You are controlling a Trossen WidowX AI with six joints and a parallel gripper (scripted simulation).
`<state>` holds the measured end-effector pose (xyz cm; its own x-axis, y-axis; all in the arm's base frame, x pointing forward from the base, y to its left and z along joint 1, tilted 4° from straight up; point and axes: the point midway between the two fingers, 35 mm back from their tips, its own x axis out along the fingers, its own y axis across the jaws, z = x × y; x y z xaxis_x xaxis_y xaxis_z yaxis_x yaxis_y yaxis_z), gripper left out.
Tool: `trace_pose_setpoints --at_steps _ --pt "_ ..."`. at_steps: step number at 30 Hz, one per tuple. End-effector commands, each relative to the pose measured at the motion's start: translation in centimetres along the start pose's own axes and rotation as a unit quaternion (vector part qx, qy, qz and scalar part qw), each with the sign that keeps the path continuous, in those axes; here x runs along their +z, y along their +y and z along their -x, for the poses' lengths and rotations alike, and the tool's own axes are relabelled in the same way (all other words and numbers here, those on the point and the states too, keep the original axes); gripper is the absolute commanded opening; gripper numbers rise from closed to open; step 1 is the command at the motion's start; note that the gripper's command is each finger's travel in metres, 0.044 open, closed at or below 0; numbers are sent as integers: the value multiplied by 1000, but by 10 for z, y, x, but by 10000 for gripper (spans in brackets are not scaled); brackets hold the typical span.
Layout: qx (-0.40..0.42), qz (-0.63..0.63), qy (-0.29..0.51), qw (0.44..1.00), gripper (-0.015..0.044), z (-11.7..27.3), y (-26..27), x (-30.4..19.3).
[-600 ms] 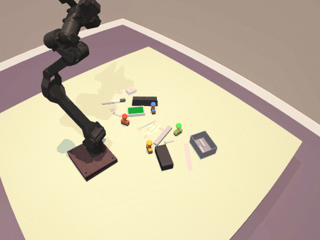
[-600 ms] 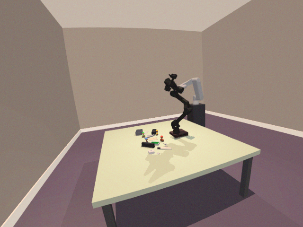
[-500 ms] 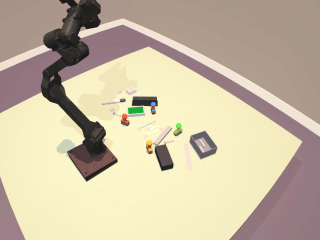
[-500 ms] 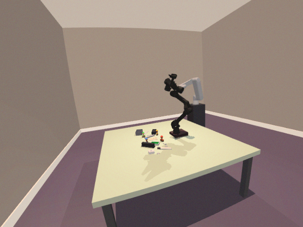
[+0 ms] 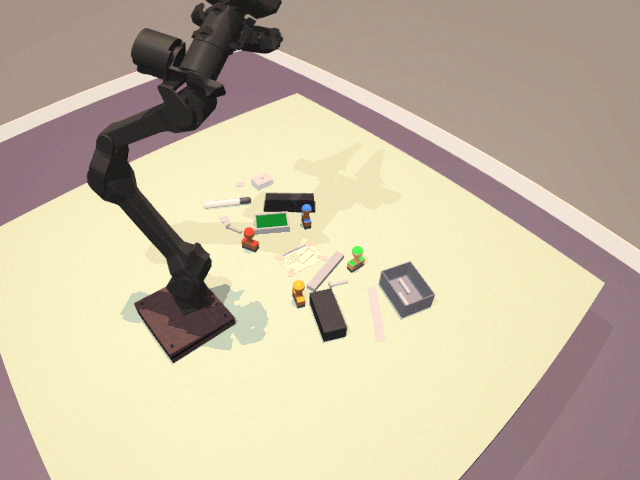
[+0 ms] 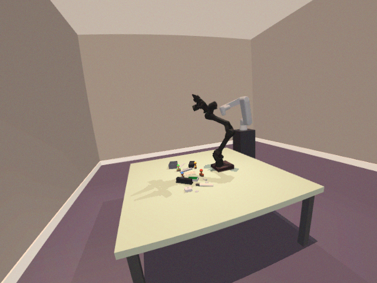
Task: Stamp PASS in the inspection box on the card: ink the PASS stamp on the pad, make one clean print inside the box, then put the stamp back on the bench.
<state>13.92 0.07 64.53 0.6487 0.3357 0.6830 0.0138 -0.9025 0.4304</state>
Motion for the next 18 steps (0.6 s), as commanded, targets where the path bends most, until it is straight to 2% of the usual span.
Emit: trace_pose_setpoints --at_steps 1,4,8,13,18 --pt "61 -169 -30 983 214 -5 40 44" --pt "116 -311 -57 942 214 -7 67 88" --pt "195 -479 -89 851 214 -5 92 154" --pt "301 -641 -123 695 214 6 103 241" --pt "407 -737 -148 519 214 28 93 324"
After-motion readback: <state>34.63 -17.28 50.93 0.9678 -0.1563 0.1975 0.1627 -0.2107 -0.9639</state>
